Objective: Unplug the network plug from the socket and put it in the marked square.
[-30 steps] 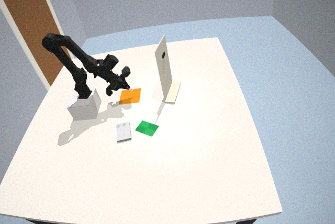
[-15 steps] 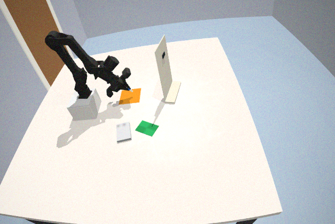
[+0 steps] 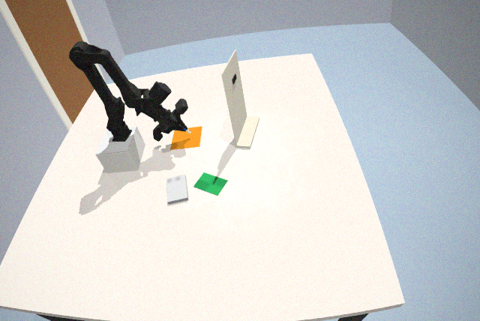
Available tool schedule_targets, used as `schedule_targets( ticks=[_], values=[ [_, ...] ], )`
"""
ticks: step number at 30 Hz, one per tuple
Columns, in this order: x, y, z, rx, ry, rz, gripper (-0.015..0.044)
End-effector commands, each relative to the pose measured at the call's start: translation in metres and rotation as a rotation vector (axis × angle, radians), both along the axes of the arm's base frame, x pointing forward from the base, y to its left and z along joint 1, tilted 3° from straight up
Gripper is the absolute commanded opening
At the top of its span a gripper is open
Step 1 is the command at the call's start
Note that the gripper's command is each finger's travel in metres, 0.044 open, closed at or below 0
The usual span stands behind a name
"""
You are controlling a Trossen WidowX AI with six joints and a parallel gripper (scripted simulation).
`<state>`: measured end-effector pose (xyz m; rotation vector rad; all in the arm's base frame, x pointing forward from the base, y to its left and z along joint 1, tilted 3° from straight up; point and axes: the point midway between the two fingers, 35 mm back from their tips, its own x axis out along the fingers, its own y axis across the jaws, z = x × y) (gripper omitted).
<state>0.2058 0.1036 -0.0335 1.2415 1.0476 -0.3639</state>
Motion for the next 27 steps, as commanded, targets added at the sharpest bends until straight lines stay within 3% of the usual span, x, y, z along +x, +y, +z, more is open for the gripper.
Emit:
schedule_targets(
  ticks=[1,27],
  values=[
    [-0.001,-0.001,-0.004,-0.001,0.005,-0.004,0.0],
    [-0.005,-0.002,-0.017,-0.001,0.006,-0.004,0.0]
  ],
)
